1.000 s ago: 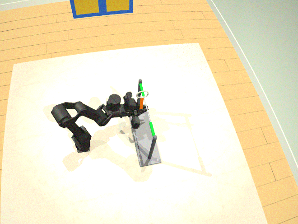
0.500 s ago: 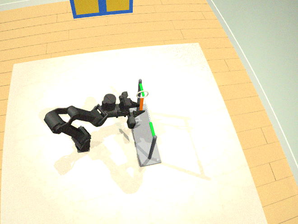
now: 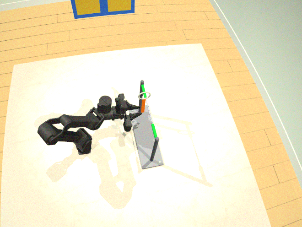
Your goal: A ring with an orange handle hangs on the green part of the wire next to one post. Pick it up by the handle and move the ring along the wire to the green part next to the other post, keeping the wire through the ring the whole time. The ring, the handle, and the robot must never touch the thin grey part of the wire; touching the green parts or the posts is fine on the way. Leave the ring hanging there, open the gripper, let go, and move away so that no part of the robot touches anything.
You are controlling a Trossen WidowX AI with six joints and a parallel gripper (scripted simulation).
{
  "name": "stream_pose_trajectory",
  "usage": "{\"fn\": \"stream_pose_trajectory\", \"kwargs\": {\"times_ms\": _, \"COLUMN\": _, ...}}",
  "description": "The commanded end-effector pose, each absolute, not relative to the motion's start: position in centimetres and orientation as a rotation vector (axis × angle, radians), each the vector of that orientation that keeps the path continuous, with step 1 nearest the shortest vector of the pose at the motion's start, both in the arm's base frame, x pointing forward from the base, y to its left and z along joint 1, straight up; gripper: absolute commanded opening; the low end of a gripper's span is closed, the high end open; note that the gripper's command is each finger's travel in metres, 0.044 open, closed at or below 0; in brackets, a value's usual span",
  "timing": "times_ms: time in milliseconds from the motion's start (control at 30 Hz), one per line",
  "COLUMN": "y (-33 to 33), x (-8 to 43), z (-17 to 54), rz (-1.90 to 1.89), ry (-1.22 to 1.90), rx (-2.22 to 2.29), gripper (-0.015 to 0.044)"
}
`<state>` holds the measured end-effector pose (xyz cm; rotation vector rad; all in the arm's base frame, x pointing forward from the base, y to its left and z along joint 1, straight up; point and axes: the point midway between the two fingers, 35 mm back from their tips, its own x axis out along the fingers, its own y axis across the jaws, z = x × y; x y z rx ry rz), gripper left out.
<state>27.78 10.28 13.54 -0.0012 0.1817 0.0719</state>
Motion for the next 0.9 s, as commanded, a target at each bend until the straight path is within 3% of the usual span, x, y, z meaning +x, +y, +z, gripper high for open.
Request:
{"fn": "stream_pose_trajectory", "kwargs": {"times_ms": 0, "y": 10.1, "x": 27.6, "z": 13.5, "rz": 0.066, "ry": 0.182, "rx": 0.002, "gripper": 0.0160}}
{"fn": "stream_pose_trajectory", "kwargs": {"times_ms": 533, "y": 10.1, "x": 27.6, "z": 13.5, "rz": 0.066, "ry": 0.182, "rx": 0.002, "gripper": 0.0160}}
{"fn": "stream_pose_trajectory", "kwargs": {"times_ms": 867, "y": 9.7, "x": 23.2, "z": 14.2, "rz": 0.072, "ry": 0.182, "rx": -0.001, "gripper": 0.0423}}
